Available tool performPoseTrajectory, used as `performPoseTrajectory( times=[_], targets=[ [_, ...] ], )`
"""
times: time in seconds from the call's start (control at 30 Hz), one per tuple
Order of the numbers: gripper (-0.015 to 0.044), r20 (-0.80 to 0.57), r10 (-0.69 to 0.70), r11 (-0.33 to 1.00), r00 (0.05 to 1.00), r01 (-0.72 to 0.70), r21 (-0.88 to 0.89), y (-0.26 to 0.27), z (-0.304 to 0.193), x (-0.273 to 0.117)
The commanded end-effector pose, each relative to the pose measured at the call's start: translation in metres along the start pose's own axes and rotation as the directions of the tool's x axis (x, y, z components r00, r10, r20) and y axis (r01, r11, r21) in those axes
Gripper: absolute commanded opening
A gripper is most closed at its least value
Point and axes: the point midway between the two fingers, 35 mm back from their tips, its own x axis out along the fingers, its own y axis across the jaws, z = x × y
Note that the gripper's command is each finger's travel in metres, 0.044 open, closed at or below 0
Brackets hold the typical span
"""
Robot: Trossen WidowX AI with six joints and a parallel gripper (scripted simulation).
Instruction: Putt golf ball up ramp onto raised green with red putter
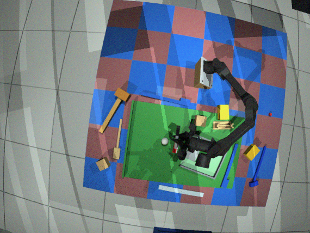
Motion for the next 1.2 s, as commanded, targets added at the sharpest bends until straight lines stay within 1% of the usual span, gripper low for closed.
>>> performPoseTrajectory(
  times=[0.0,0.3,0.5,0.73,1.17],
  targets=[
    [0.0000,-0.078,-0.006,1.000,0.997,0.008,0.026,-0.011,-0.015,0.019],
    [0.0000,-0.239,0.010,0.998,0.971,0.004,0.058,-0.024,-0.047,0.063],
    [0.0000,-0.242,0.010,0.998,0.970,0.004,0.059,-0.022,-0.045,0.066],
    [0.0000,-0.241,0.011,0.998,0.970,0.003,0.059,-0.006,-0.018,0.082],
    [0.0000,-0.240,0.011,0.998,0.971,0.003,0.059,-0.001,-0.008,0.088]
  ],
)
